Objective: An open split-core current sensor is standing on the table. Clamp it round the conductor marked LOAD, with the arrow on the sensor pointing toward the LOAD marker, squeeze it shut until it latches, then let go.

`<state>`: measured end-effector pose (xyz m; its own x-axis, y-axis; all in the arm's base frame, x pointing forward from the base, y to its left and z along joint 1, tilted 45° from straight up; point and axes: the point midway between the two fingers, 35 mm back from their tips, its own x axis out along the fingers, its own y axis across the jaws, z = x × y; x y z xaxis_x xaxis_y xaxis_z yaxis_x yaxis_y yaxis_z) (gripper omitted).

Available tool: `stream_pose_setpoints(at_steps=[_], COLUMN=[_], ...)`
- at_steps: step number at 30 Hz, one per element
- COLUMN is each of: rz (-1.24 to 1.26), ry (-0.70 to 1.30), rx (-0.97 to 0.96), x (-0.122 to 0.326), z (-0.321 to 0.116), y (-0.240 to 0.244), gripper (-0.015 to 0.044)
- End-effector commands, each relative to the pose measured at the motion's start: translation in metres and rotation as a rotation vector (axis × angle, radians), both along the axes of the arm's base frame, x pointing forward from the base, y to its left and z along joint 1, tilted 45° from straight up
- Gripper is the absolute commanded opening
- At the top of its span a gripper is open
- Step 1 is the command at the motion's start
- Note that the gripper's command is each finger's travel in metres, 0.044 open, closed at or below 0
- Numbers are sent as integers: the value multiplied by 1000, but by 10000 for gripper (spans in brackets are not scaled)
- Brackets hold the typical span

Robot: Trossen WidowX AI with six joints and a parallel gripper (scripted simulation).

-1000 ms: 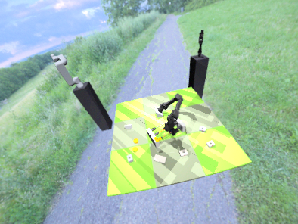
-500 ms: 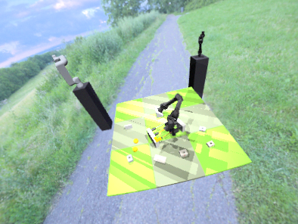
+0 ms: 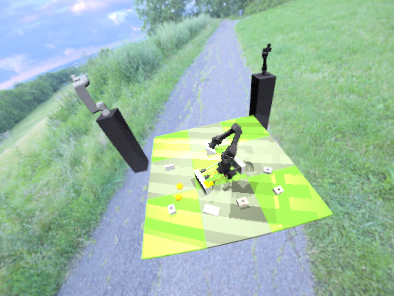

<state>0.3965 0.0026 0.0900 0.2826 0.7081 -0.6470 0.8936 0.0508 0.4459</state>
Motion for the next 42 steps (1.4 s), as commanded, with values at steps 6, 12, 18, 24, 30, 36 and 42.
stream_pose_setpoints(at_steps=[6, 12, 18, 24, 30, 36, 42], rz=[1, 1, 1, 1, 1, 1, 0], ry=[-2, -2, -2, -2, -2, -2, 0], rx=[9, 9, 9, 9, 9, 9, 0], x=[0, 0, 0, 0, 0, 0, 0], z=[1, 1, 1, 1, 1, 1, 0], y=[1, 1, 1, 1, 1, 1, 0], gripper=[0, 0, 0, 0, 0, 0, 105])
